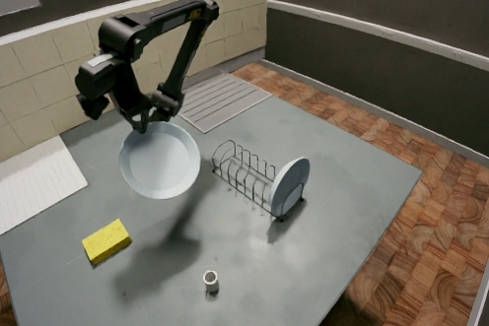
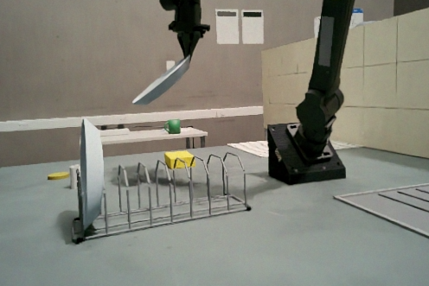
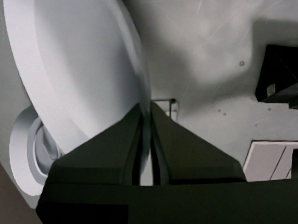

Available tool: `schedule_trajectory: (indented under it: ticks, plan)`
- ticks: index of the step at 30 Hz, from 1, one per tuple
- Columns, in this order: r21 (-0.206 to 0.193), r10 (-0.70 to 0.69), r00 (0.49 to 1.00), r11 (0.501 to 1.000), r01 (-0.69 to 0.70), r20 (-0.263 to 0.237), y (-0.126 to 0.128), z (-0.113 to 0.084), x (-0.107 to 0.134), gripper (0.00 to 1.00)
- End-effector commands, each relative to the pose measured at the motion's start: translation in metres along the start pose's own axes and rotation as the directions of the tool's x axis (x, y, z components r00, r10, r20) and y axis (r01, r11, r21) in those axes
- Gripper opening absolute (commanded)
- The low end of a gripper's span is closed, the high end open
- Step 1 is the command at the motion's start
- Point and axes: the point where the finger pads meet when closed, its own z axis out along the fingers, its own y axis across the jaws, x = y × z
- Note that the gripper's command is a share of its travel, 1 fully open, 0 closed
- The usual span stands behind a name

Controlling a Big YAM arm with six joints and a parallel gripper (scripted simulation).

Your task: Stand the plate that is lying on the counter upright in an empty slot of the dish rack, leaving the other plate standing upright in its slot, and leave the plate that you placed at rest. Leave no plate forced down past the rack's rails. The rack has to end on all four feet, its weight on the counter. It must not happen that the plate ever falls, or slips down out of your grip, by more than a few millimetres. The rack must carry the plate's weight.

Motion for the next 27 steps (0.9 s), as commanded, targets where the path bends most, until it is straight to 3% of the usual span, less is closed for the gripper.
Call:
schedule_trajectory:
  ticks: [1,15,27]
  plan:
    - [-0.07,-0.03,0.997,0.997,0.035,0.075,0.0129,-0.0442,-0.0053,0.0]
    - [-0.071,-0.039,0.996,0.997,0.045,0.08,0.0136,-0.0444,-0.0056,0.0]
    - [-0.074,-0.095,0.989,0.992,0.104,0.117,0.0185,-0.0461,-0.0042,0.0]
